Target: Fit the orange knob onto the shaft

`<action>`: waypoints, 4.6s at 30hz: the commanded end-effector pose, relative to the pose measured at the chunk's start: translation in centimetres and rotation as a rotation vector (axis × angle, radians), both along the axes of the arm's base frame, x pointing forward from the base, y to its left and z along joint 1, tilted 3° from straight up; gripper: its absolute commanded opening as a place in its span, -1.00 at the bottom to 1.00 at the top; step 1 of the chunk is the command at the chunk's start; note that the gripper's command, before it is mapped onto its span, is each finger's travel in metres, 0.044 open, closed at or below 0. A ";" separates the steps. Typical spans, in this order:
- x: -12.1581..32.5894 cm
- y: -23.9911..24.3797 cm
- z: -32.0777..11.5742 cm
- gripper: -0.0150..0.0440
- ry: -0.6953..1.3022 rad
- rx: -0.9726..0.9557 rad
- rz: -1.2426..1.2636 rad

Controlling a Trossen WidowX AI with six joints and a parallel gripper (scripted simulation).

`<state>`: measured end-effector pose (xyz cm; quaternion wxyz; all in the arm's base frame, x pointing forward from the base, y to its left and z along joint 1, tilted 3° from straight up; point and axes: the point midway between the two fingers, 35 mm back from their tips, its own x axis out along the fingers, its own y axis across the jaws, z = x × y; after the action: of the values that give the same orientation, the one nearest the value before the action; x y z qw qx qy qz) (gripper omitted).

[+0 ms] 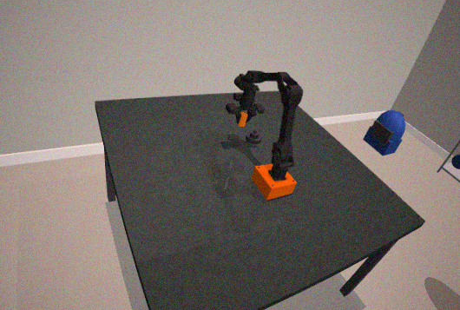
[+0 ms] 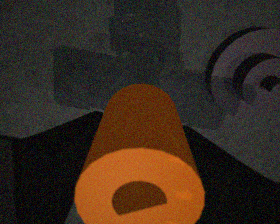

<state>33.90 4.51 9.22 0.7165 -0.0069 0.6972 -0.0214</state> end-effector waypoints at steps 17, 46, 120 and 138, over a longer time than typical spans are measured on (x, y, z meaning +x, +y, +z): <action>1.3 -6.4 -1.1 -0.49 -0.006 -0.005 0.010; 1.5 -10.9 -4.5 -0.49 -0.004 -0.011 0.017; 1.7 -11.0 -4.6 -0.49 0.005 -0.017 0.224; 1.2 -10.7 -4.5 -0.49 0.005 -0.017 0.224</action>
<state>35.26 -6.33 4.67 0.7136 -0.0900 0.6928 0.0528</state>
